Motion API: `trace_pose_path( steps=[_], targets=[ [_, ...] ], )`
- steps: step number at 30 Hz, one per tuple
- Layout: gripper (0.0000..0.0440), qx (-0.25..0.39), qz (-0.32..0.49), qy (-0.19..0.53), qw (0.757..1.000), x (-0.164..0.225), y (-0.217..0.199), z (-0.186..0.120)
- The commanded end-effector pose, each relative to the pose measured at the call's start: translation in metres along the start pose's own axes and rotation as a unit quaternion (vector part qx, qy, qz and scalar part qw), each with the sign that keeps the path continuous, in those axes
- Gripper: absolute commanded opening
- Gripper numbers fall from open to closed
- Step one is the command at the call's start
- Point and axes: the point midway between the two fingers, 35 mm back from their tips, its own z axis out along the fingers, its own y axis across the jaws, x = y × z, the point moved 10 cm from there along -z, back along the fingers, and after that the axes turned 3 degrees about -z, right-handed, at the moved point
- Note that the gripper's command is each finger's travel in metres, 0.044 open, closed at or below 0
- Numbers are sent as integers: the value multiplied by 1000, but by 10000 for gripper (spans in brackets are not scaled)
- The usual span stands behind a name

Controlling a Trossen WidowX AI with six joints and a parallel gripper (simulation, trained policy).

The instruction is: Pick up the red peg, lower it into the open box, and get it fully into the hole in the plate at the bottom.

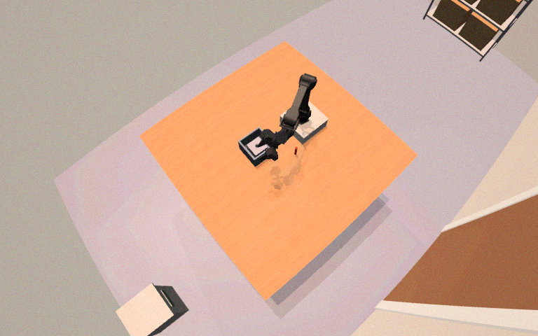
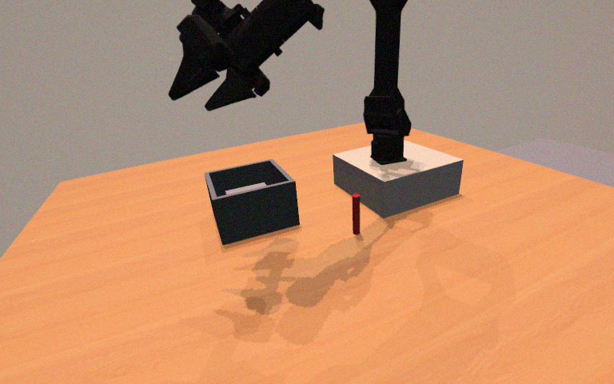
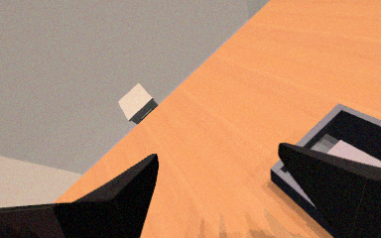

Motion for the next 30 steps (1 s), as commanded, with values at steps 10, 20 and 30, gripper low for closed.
trace_pose_path(
  steps=[10,20,30],
  targets=[
    [440,53,0,204,978,60,-37,-20],
    [436,162,36,319,933,101,-74,-32],
    [424,239,83,360,898,131,-99,-23]
  ],
)
